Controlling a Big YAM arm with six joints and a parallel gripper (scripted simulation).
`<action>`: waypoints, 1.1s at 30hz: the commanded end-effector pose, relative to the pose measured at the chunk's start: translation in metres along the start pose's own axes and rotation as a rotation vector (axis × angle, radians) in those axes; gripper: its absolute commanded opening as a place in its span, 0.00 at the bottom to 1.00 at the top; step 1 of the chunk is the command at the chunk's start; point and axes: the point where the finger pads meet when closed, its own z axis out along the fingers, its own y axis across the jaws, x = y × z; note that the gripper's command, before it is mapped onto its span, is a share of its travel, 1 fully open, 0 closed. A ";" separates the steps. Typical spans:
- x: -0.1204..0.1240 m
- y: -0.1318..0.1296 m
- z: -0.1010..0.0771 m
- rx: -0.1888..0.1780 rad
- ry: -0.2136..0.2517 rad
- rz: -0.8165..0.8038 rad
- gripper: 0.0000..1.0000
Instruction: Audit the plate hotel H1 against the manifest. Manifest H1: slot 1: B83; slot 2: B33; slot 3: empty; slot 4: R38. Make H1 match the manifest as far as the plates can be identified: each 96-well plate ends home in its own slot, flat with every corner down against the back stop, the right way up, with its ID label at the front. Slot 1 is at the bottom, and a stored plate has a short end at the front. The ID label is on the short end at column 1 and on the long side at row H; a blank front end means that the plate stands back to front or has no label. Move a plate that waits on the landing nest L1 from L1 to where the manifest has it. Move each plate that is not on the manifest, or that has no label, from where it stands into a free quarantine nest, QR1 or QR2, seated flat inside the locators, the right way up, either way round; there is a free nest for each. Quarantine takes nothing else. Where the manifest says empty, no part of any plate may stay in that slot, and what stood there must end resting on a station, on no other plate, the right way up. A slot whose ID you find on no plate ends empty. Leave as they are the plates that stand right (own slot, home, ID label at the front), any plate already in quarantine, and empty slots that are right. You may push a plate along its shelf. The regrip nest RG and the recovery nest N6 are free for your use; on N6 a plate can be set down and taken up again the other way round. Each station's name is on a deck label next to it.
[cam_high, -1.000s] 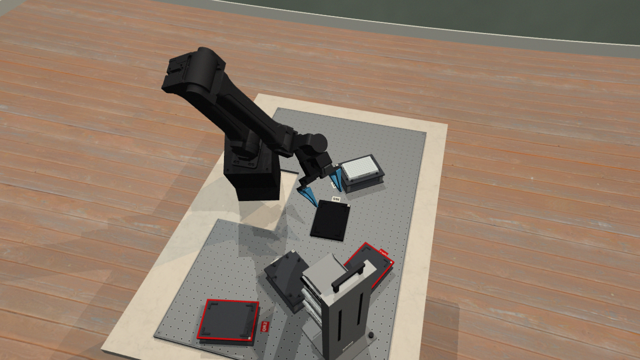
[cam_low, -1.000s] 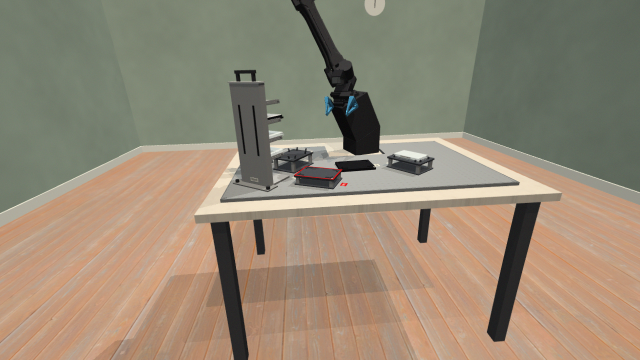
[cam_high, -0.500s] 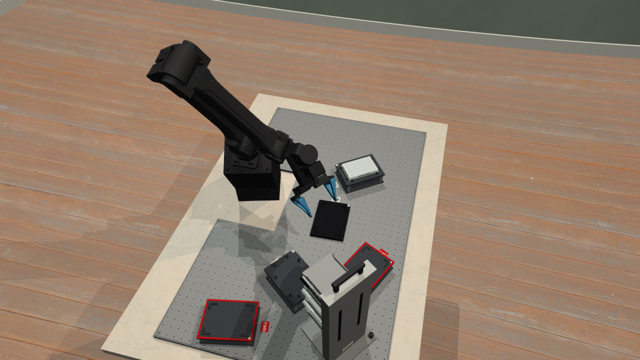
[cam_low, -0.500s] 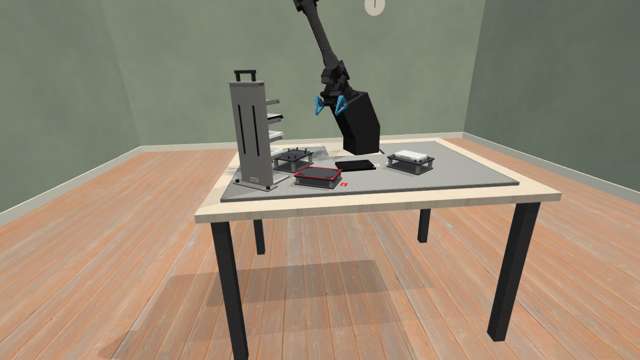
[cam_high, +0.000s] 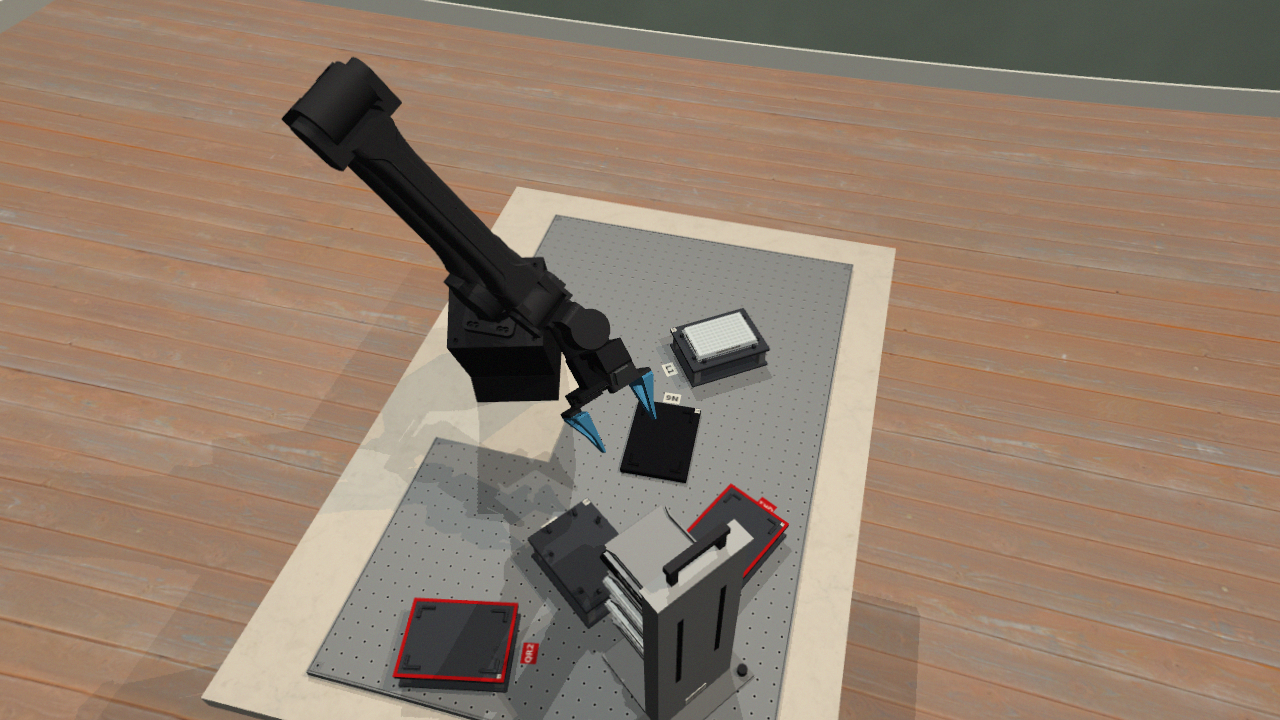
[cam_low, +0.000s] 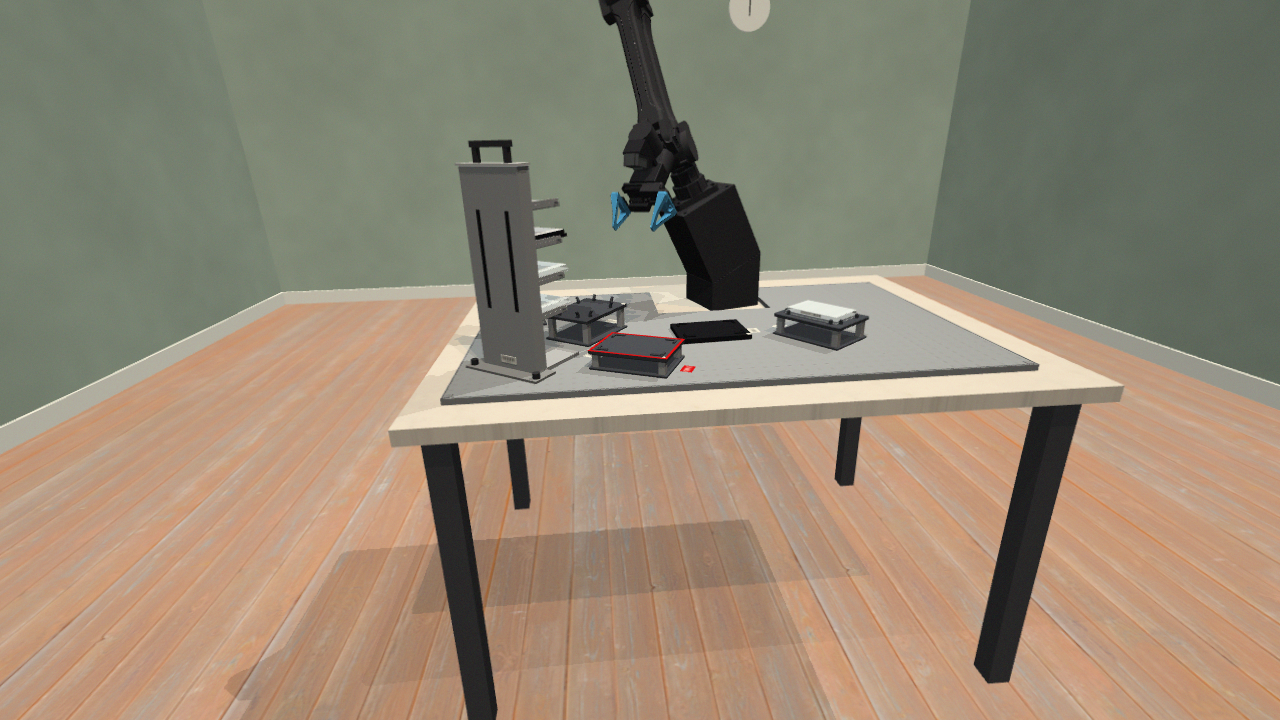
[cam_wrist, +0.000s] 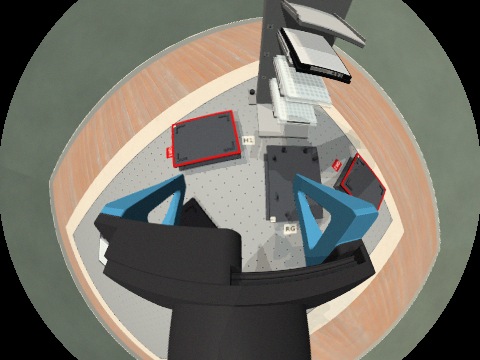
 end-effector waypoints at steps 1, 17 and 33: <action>0.001 -0.014 0.000 0.018 0.010 -0.033 1.00; -0.018 -0.063 0.005 0.025 -0.015 -0.032 1.00; -0.021 -0.111 0.010 0.024 -0.003 -0.039 1.00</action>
